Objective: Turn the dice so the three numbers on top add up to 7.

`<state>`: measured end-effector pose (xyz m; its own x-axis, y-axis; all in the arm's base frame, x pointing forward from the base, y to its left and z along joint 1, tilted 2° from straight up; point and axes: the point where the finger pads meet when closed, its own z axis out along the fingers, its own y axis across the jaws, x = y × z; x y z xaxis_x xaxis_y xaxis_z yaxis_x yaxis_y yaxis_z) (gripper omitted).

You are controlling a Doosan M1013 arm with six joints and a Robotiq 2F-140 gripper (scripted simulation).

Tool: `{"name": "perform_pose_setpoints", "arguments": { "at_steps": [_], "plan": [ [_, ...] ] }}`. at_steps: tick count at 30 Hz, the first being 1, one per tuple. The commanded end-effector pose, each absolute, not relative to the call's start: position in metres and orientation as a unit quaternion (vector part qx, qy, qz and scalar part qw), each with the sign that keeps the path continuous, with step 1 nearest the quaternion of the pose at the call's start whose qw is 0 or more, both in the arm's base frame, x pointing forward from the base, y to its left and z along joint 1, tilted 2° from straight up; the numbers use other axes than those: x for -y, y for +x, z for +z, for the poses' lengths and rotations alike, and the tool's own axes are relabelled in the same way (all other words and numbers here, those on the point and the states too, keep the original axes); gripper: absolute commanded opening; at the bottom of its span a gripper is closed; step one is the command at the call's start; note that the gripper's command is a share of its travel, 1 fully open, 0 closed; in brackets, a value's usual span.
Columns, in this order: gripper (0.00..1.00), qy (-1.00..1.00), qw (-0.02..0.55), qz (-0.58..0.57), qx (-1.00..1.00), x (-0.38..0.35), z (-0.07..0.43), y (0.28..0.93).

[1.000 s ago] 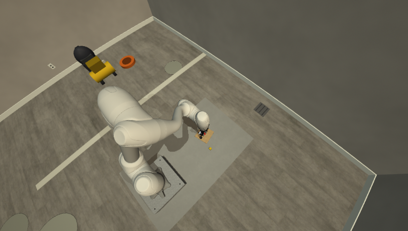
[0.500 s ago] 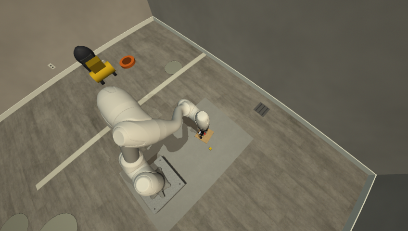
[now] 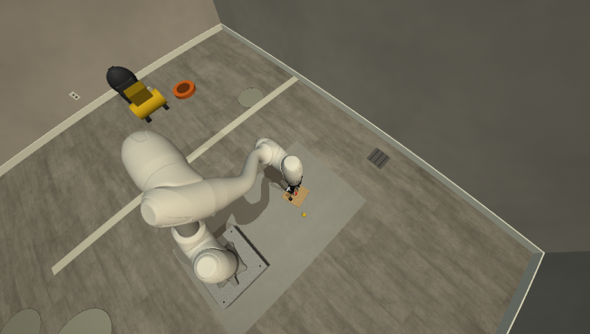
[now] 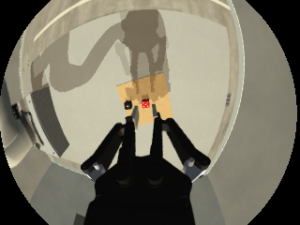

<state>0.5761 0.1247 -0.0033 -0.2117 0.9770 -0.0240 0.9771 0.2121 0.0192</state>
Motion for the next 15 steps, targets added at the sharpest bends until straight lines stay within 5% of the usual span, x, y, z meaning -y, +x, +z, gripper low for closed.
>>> {"name": "perform_pose_setpoints", "arguments": {
  "at_steps": [1,10,11,15],
  "plan": [
    [0.21,0.628,0.015,0.0,-0.778,-0.125,0.014,0.576],
    [0.21,0.628,0.015,0.0,-0.778,-0.125,0.03,0.575],
    [1.0,0.628,0.015,0.0,-0.778,-0.125,0.03,0.575],
    [1.0,0.628,0.015,0.0,-0.778,-0.125,0.03,0.575]
  ]
}}
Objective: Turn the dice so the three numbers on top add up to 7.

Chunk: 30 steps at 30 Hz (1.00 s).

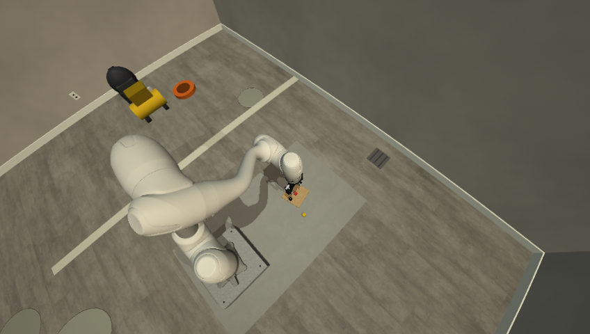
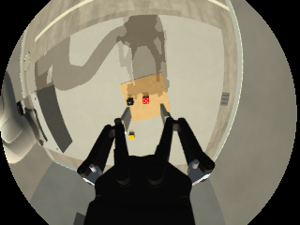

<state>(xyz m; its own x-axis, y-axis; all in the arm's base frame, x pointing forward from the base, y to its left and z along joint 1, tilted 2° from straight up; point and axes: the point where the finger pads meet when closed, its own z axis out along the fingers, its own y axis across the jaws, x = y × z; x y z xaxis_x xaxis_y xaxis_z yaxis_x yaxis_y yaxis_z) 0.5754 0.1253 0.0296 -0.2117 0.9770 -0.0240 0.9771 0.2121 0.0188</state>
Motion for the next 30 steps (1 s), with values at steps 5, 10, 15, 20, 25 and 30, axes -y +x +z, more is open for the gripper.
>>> {"name": "perform_pose_setpoints", "arguments": {
  "at_steps": [5,10,15,20,25,30],
  "plan": [
    [1.0,0.628,0.015,0.0,-0.778,-0.125,0.03,0.575],
    [1.0,0.628,0.015,0.0,-0.778,-0.125,0.03,0.575],
    [1.0,0.628,0.015,0.0,-0.778,-0.125,0.03,0.575],
    [1.0,0.623,0.015,0.0,-0.782,-0.124,0.03,0.575],
    [1.0,0.564,0.015,-0.001,-0.826,-0.109,0.028,0.573],
    [1.0,0.485,0.015,-0.003,-0.875,-0.09,0.027,0.57]
  ]
}}
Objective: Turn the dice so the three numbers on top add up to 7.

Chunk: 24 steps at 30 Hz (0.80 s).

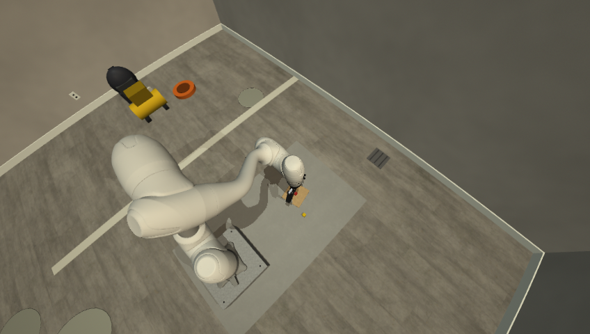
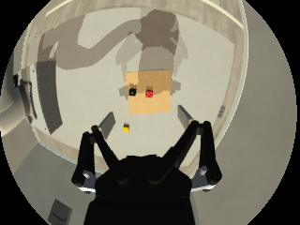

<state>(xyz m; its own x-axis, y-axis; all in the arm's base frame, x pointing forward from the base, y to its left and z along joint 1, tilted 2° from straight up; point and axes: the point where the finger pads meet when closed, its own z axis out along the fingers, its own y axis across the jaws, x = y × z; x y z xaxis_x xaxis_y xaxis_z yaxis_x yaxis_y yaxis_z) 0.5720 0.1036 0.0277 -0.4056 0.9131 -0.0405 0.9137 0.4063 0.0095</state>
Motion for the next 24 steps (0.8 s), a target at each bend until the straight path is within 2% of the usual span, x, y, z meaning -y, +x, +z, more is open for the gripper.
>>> {"name": "perform_pose_setpoints", "arguments": {
  "at_steps": [1,24],
  "plan": [
    [1.0,0.484,0.015,-0.003,-0.875,-0.09,0.027,0.57],
    [1.0,0.147,0.013,-0.008,-0.989,-0.02,0.02,0.551]
  ]
}}
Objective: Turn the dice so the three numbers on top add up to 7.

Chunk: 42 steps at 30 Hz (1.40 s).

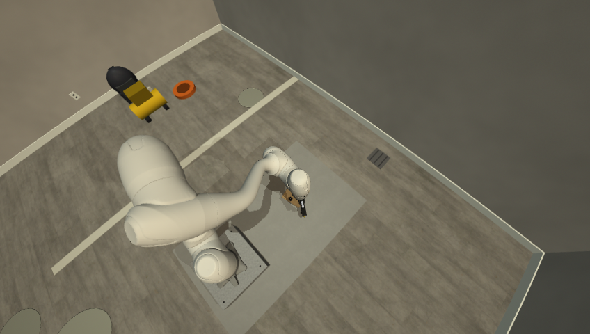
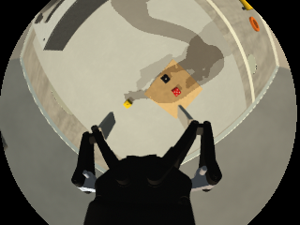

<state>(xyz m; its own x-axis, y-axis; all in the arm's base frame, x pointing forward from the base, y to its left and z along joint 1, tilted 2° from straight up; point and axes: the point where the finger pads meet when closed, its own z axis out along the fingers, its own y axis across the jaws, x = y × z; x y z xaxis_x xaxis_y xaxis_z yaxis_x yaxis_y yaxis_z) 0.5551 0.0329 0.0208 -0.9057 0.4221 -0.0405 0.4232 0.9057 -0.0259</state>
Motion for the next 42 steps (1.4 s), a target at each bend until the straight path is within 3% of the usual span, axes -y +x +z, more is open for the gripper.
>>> {"name": "perform_pose_setpoints", "arguments": {
  "at_steps": [1,21,22,42],
  "plan": [
    [1.0,0.131,0.013,-0.008,-0.991,-0.017,0.019,0.55],
    [1.0,-0.088,0.011,-0.011,-0.996,0.022,0.015,0.534],
    [0.21,-0.088,0.011,-0.011,-0.996,0.022,0.015,0.534],
    [0.21,-0.088,0.011,-0.011,-0.996,0.022,0.015,0.534]
  ]
}}
